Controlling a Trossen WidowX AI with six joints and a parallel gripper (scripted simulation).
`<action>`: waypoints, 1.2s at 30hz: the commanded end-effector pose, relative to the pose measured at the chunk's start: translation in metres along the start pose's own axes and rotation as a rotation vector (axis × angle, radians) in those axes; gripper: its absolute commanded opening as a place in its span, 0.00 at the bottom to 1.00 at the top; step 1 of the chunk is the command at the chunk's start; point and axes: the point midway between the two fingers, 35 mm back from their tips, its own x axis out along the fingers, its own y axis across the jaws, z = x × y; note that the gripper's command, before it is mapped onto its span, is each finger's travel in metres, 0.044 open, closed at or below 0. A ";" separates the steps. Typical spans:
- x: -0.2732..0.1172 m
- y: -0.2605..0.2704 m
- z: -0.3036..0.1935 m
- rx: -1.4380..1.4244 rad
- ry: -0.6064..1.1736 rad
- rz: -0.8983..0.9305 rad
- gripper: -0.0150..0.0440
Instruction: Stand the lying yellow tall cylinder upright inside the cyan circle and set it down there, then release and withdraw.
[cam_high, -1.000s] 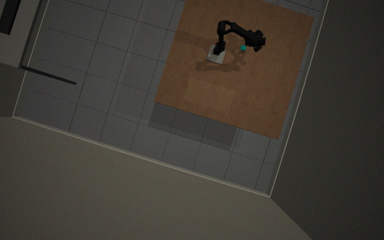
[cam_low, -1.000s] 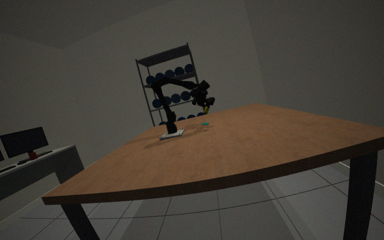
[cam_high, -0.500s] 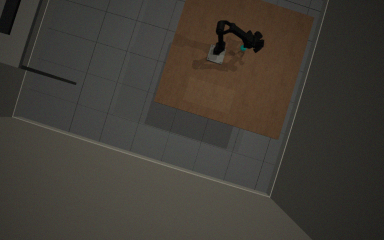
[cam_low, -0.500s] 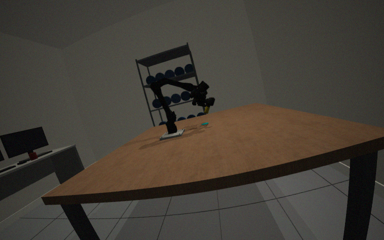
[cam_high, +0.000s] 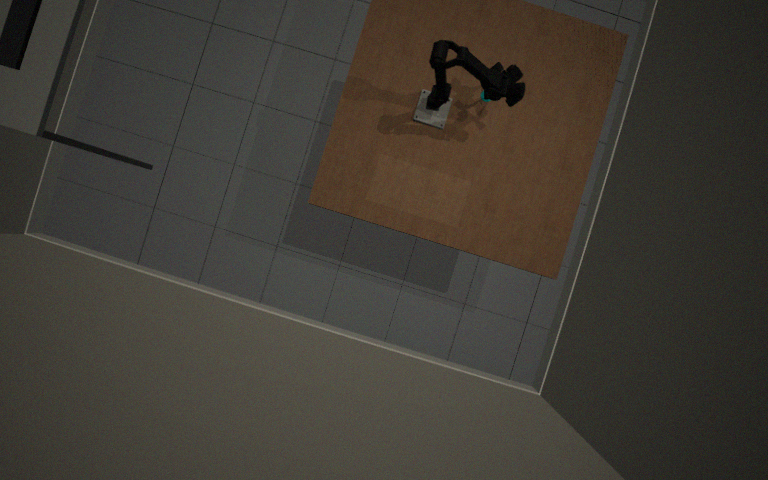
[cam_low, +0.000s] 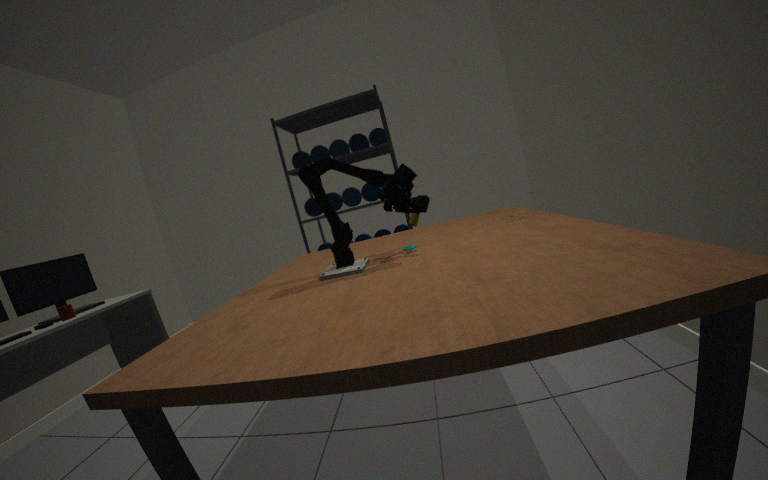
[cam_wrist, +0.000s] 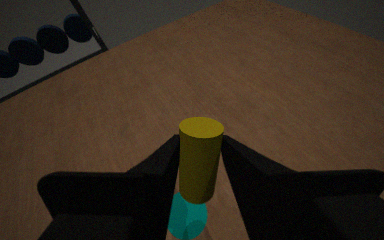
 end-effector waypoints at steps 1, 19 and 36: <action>-0.002 0.001 0.001 -0.002 -0.031 0.006 0.43; -0.010 0.001 -0.001 -0.026 -0.139 0.019 0.43; -0.018 0.005 -0.004 -0.058 -0.235 0.033 0.43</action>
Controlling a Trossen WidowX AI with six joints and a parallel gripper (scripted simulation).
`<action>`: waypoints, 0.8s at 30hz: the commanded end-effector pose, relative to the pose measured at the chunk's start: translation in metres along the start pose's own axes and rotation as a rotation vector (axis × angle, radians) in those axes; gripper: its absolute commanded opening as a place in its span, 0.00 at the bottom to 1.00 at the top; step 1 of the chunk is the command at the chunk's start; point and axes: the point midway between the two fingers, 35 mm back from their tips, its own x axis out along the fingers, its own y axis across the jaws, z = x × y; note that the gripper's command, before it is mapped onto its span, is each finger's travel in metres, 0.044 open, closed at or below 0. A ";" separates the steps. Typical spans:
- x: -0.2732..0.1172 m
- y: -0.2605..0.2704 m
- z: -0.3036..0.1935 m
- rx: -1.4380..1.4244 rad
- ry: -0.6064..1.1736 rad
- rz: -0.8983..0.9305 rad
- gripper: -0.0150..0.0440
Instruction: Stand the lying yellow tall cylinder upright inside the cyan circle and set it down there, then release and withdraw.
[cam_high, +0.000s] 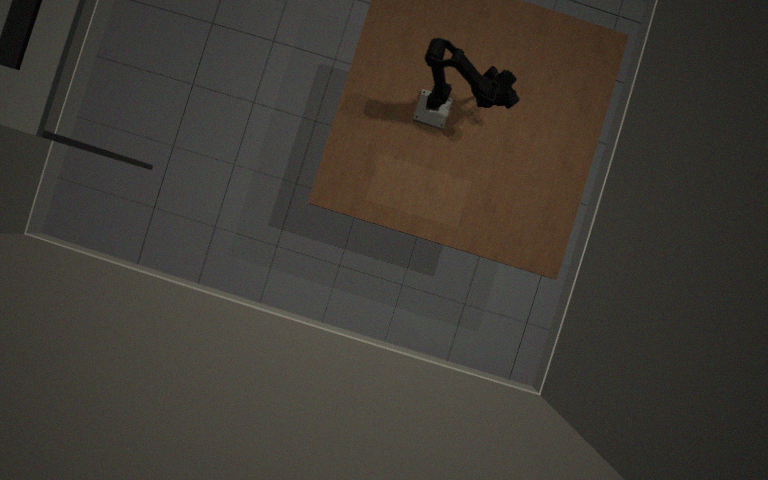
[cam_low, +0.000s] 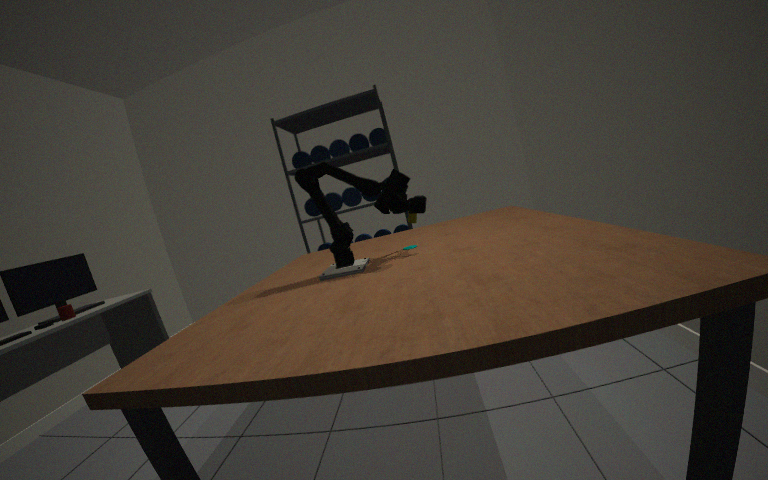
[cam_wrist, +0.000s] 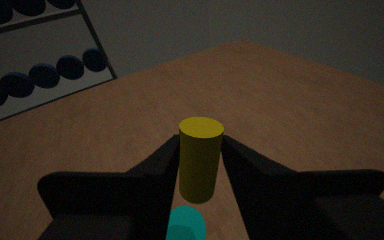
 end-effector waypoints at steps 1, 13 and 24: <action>-0.002 0.002 0.001 -0.008 -0.027 0.007 0.43; -0.010 0.006 -0.001 -0.035 -0.089 0.019 0.43; -0.016 0.011 -0.002 -0.064 -0.143 0.032 0.43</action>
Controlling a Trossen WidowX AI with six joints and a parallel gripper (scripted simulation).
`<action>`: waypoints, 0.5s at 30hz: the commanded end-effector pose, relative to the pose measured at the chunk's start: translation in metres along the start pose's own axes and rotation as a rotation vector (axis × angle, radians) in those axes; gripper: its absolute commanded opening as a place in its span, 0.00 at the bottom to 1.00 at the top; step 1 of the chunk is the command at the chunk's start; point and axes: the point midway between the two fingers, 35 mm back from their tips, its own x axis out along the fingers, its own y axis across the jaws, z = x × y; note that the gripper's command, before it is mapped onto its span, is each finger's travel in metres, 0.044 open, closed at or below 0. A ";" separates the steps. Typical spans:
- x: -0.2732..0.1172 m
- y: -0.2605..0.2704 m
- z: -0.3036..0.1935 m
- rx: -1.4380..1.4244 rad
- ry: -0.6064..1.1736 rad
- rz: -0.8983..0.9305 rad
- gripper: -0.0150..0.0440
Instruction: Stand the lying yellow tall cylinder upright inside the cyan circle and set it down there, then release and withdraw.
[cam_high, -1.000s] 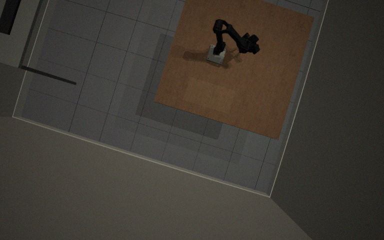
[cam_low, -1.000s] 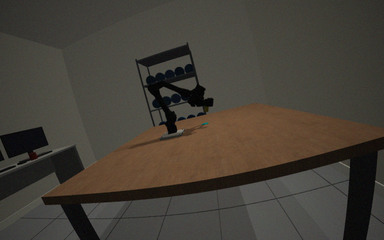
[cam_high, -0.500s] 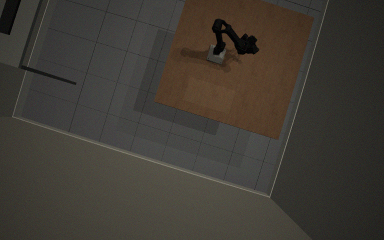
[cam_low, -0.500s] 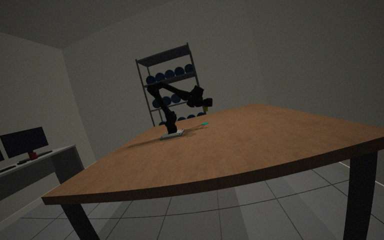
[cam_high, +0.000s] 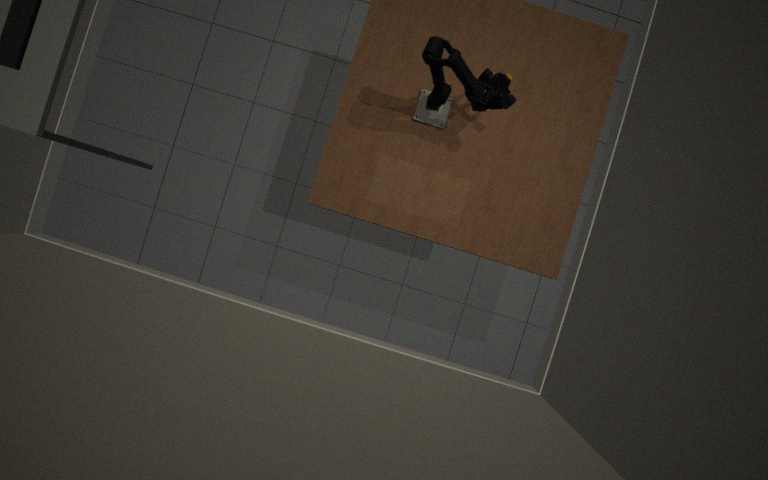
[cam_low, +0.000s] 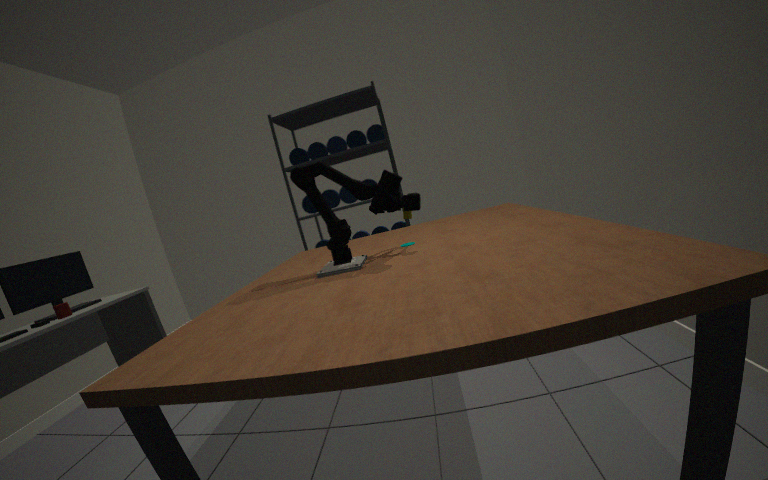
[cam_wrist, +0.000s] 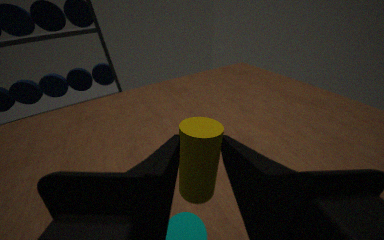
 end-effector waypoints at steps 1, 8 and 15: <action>-0.003 0.003 0.001 -0.010 -0.023 0.009 0.43; -0.007 0.007 0.000 -0.030 -0.055 0.018 0.43; -0.012 0.011 -0.001 -0.051 -0.085 0.027 0.43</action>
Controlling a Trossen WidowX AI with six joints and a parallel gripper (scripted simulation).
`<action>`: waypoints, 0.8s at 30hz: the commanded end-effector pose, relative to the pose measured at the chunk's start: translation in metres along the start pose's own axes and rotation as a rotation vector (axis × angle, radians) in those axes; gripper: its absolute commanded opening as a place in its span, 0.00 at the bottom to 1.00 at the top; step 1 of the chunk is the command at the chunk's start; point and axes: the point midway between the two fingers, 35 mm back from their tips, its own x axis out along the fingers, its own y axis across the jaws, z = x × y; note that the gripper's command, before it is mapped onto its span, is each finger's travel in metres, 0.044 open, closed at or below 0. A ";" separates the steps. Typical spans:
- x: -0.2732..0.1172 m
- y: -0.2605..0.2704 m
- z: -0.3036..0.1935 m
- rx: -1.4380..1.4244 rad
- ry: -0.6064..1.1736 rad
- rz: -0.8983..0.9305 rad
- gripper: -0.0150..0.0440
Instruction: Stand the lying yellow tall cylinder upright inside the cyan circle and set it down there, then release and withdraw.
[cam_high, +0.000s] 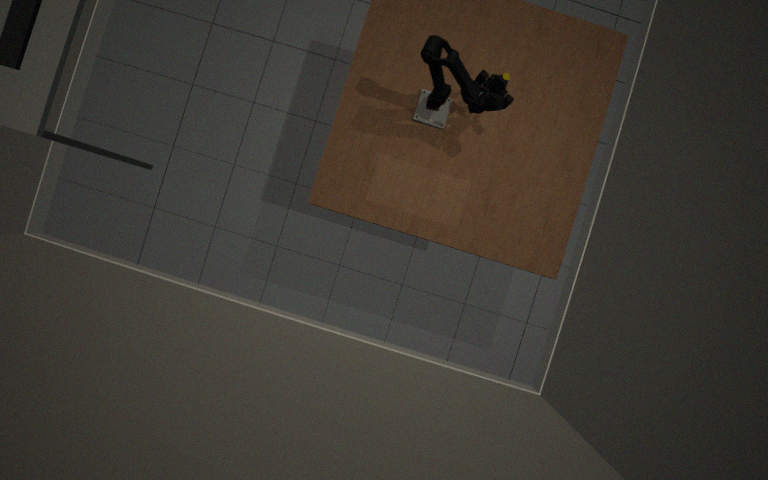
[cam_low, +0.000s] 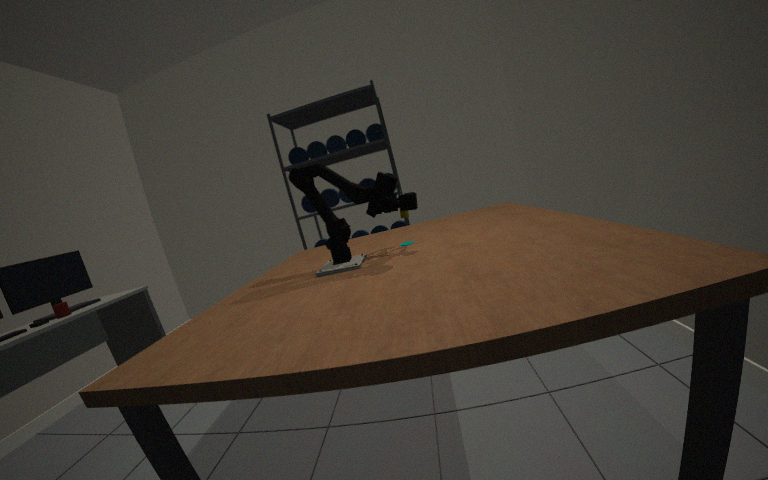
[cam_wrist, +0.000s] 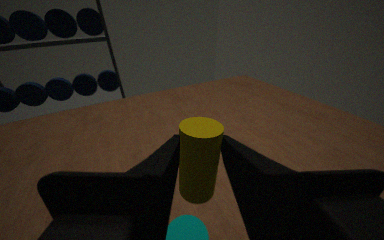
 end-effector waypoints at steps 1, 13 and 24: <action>-0.003 0.004 0.000 -0.012 -0.021 0.010 0.43; -0.010 0.012 -0.001 -0.050 -0.068 0.028 0.43; -0.014 0.017 -0.002 -0.069 -0.089 0.037 0.43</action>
